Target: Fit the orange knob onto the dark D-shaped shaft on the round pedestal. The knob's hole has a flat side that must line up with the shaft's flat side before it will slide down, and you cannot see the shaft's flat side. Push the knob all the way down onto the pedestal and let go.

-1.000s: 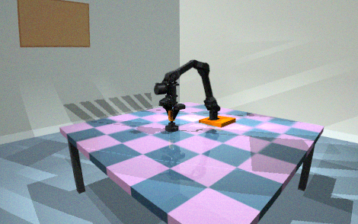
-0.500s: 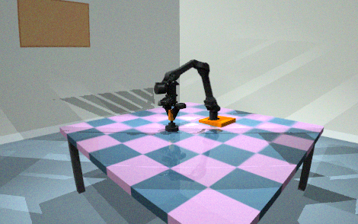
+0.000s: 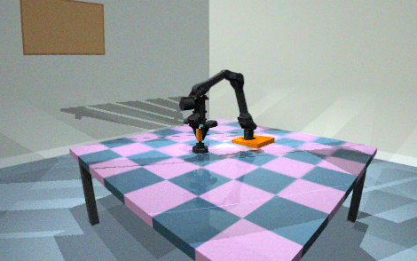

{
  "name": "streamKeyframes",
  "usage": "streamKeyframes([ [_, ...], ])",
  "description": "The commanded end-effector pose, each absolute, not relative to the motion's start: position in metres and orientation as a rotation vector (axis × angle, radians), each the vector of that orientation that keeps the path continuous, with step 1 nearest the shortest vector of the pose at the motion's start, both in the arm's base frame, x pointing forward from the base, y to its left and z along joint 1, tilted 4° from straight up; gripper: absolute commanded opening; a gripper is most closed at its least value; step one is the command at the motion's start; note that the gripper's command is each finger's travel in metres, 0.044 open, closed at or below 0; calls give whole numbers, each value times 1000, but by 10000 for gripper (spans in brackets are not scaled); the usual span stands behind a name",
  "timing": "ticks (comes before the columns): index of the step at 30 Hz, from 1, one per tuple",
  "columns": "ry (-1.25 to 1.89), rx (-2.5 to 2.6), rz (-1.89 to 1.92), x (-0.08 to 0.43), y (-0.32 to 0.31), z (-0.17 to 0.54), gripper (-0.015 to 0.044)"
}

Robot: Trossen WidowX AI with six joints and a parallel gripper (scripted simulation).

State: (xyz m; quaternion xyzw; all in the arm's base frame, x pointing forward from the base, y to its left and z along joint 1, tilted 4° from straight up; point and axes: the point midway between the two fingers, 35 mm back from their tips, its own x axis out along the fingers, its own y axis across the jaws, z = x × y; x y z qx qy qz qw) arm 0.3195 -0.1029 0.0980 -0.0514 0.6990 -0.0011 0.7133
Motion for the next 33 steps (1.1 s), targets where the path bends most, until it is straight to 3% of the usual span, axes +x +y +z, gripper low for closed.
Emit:
streamKeyframes([
  [1,1548,-120,0,320,-103,98,0],
  [33,1545,-286,162,320,-104,98,0],
])
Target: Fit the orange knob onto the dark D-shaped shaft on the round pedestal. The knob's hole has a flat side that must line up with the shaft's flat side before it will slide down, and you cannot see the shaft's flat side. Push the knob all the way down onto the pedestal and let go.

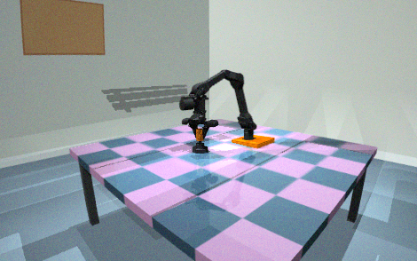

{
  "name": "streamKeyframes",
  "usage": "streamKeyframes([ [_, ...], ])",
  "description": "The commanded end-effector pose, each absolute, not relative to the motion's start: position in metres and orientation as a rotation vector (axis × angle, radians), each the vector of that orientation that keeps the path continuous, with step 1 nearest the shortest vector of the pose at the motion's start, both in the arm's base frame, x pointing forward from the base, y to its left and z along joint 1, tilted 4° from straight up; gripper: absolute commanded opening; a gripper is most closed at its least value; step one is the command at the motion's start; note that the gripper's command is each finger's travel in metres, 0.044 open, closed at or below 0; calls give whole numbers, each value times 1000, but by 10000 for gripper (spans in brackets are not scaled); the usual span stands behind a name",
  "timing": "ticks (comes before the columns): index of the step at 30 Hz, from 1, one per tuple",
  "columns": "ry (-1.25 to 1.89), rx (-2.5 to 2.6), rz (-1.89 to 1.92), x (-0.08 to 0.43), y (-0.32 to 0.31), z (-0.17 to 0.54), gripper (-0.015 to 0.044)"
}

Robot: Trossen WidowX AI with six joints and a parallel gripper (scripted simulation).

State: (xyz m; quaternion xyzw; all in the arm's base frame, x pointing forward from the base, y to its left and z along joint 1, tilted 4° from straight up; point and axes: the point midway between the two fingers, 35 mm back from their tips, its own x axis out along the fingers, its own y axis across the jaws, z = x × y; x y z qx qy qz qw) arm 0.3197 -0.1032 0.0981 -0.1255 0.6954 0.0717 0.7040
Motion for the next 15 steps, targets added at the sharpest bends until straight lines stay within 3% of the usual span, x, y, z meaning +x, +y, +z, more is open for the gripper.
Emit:
streamKeyframes([
  [1,1545,-286,162,320,-104,98,0],
  [15,1545,-286,162,320,-103,100,0],
])
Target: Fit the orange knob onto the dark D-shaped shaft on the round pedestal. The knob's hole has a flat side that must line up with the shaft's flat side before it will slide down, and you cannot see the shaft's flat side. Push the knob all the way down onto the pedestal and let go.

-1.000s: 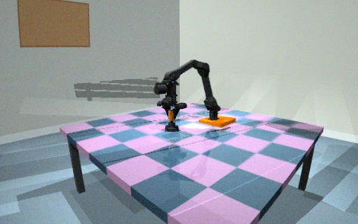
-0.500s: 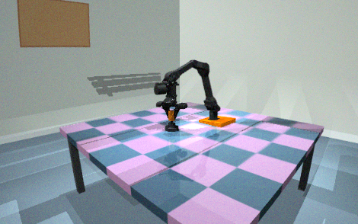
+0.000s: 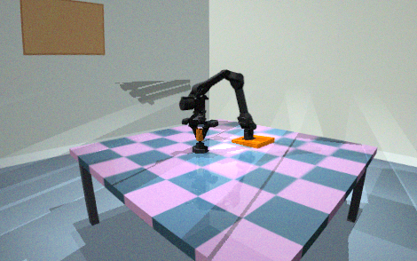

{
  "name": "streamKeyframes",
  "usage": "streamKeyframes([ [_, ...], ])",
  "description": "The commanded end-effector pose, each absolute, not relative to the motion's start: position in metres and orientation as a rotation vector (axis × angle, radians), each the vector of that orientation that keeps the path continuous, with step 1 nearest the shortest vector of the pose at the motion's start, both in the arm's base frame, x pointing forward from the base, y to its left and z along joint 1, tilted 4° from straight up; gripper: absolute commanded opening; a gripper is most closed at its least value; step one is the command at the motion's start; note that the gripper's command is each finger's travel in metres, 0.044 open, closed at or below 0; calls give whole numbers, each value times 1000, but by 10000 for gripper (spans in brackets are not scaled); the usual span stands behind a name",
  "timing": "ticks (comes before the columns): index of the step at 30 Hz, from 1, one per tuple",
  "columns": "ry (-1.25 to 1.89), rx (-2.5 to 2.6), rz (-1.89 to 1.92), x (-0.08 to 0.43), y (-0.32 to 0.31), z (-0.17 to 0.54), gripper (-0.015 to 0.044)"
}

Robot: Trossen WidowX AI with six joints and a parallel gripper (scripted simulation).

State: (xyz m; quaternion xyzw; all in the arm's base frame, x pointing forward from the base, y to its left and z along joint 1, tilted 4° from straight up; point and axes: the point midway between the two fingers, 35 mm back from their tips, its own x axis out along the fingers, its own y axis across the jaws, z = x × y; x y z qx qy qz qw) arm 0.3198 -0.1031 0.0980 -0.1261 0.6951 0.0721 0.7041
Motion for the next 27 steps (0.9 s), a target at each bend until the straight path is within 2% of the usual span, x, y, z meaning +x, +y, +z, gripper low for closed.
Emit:
streamKeyframes([
  [1,1545,-286,162,320,-103,101,0],
  [11,1530,-451,325,320,-104,101,0],
  [27,1530,-451,325,320,-104,98,0],
])
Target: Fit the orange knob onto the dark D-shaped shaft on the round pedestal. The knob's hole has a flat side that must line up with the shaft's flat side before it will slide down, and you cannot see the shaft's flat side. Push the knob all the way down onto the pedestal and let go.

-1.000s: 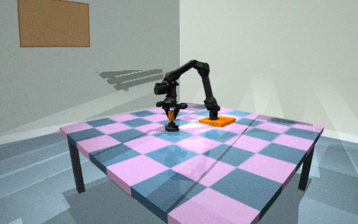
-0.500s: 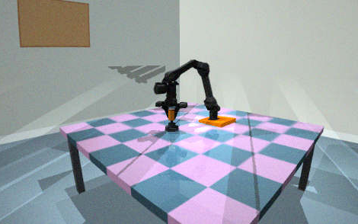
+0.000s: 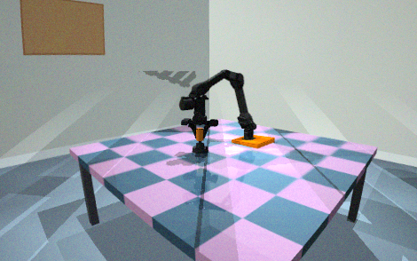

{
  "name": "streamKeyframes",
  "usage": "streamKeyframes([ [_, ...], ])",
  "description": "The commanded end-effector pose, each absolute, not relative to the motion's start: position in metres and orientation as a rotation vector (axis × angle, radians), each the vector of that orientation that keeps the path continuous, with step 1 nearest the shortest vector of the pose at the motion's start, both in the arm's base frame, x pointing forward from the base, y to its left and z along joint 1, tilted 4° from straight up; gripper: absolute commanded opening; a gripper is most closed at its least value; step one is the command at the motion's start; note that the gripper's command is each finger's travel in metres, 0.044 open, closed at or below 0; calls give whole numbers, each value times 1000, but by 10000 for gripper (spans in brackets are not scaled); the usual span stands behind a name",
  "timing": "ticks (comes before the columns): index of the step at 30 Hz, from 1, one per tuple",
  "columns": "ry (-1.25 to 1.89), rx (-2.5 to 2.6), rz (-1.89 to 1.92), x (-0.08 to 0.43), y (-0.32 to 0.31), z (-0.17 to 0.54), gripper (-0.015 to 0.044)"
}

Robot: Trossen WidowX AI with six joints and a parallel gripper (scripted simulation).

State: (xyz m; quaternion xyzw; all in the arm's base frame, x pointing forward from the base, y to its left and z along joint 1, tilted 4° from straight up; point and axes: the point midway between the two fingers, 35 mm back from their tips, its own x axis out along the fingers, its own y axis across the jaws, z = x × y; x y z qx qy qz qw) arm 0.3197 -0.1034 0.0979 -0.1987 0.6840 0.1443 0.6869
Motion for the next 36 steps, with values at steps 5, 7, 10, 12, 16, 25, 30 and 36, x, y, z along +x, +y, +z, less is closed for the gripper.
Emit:
streamKeyframes([
  [5,1530,-451,325,320,-104,97,0],
  [7,1530,-451,325,320,-104,98,0],
  [10,1530,-451,325,320,-103,101,0],
  [12,1530,-451,325,320,-103,102,0],
  [16,1520,-519,392,320,-104,103,0],
  [25,1503,-615,488,320,-104,99,0],
  [30,1503,-615,488,320,-104,97,0],
  [36,1503,-615,488,320,-104,95,0],
])
